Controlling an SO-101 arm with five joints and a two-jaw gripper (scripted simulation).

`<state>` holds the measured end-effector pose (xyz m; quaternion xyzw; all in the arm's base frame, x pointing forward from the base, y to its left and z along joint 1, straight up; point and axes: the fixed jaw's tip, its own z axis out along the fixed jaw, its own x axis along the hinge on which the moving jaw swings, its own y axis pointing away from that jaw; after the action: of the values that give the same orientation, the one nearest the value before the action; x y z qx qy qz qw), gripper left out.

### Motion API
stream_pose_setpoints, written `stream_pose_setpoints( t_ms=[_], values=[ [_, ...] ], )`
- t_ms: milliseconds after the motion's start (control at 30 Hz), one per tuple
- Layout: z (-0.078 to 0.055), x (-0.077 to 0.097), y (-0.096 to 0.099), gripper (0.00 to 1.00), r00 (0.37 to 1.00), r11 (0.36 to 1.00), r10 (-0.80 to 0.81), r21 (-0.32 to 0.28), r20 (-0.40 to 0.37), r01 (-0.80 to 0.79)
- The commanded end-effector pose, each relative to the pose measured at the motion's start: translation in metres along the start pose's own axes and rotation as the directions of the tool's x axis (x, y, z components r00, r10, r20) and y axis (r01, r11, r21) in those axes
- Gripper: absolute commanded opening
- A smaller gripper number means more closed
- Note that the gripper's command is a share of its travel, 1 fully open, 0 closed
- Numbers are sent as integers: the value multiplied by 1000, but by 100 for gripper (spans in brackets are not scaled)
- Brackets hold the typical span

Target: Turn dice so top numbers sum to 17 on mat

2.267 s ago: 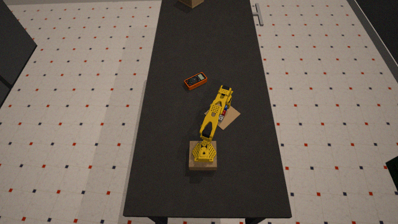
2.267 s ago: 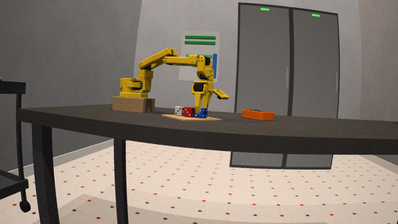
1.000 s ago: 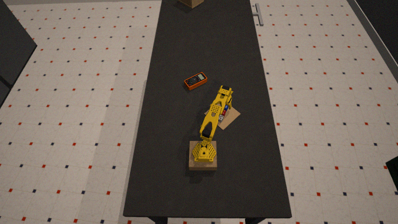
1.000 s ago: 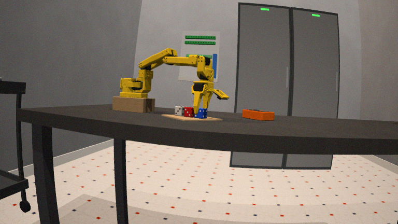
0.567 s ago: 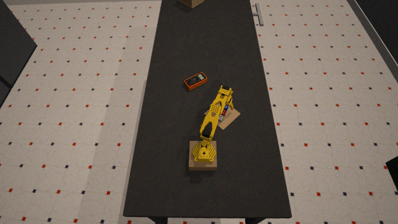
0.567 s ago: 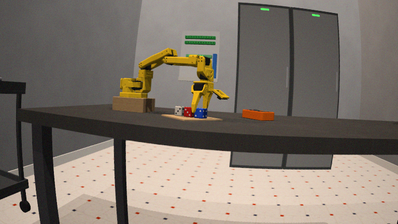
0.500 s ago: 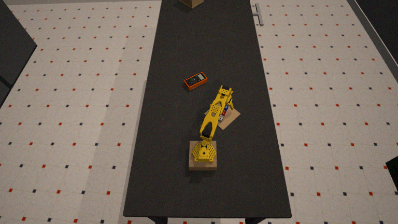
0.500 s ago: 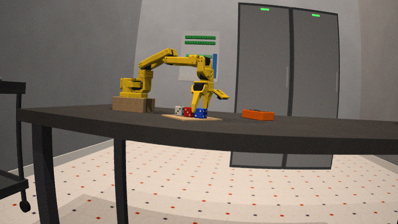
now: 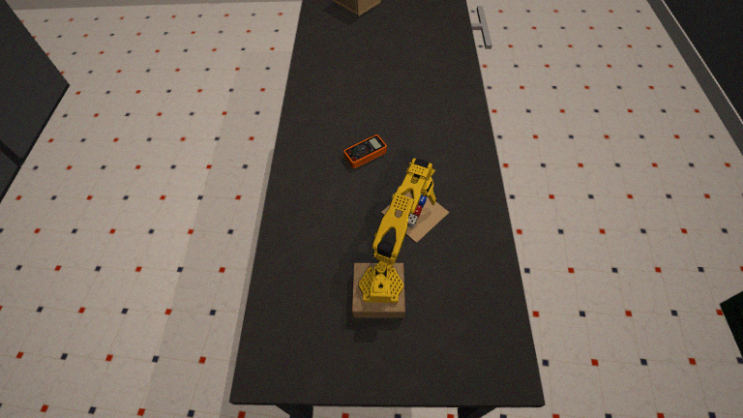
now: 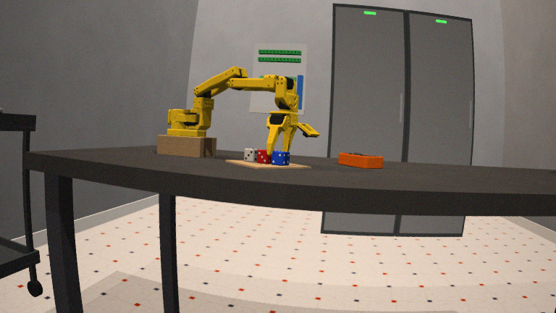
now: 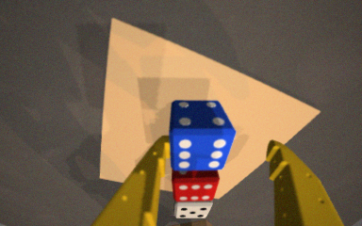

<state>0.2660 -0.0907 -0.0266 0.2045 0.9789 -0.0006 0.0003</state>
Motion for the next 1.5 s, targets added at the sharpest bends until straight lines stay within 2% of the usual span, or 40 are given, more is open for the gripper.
stream_pose_setpoints(
  t_ms=[0,67,267,433,1267,1467],
  values=[
    [-20,-8,-2,36,998,1000,17,-5,56,-17],
    [-20,-8,-2,36,998,1000,17,-5,56,-17],
    [-41,-13,-2,36,994,1000,20,-9,110,-19],
    [-50,-15,-2,36,991,1000,22,-10,134,-20],
    [-51,-15,-1,36,990,1000,21,-11,137,-20],
    [-58,-13,2,36,990,1000,4,-10,141,-3]
  ],
)
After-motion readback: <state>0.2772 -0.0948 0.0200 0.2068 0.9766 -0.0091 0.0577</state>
